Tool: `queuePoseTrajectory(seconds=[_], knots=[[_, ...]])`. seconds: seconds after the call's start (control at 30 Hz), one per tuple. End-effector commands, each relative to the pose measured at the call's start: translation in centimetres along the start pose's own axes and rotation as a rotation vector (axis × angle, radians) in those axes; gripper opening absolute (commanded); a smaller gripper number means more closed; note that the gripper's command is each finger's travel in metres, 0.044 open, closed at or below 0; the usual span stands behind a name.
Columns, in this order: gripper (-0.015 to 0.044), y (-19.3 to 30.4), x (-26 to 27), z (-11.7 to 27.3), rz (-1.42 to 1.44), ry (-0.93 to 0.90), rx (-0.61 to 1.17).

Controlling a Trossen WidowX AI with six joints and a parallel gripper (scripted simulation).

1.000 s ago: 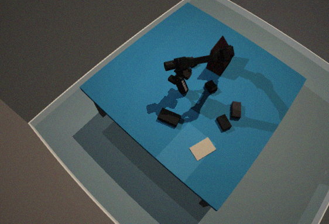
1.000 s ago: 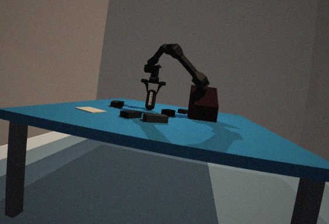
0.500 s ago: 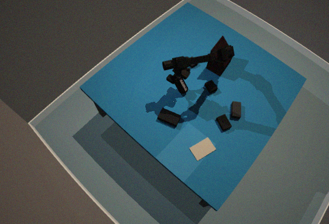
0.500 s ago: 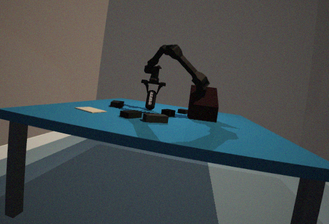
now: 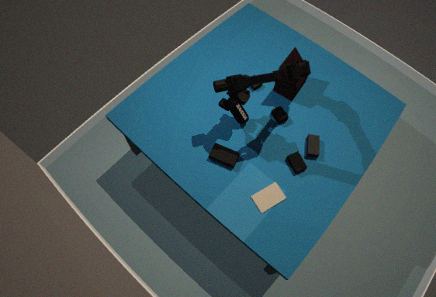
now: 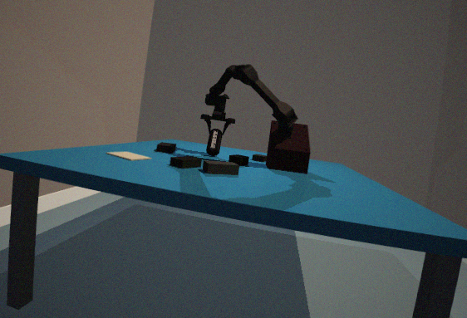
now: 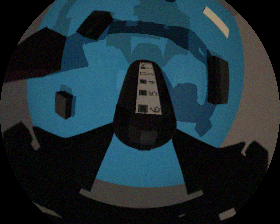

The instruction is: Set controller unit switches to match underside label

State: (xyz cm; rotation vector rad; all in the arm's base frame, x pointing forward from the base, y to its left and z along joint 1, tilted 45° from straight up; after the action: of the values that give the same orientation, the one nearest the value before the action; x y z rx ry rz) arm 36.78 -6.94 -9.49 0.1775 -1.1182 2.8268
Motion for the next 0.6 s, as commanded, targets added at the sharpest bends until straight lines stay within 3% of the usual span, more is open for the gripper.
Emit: queuePoseTrajectory(seconds=[0.0,0.57], knots=[[0.0338,0.1,0.0,-0.7,0.008,-0.013,-0.005],[0.0338,1.1,-0.2,-1.5,0.008,-0.013,-0.004]])
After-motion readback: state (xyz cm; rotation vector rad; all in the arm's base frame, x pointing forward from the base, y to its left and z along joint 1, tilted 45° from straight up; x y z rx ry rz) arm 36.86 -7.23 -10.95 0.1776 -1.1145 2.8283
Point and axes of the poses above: the point midway between the two fingers, 35 mm back from their tips, its own z axis back along the fingers, its own x axis across the jaws, y = z × x, the point moved 4 cm from there along z, back along the fingers, and after that the axes turned 15 degrees about -z, right-handed, at the moved point
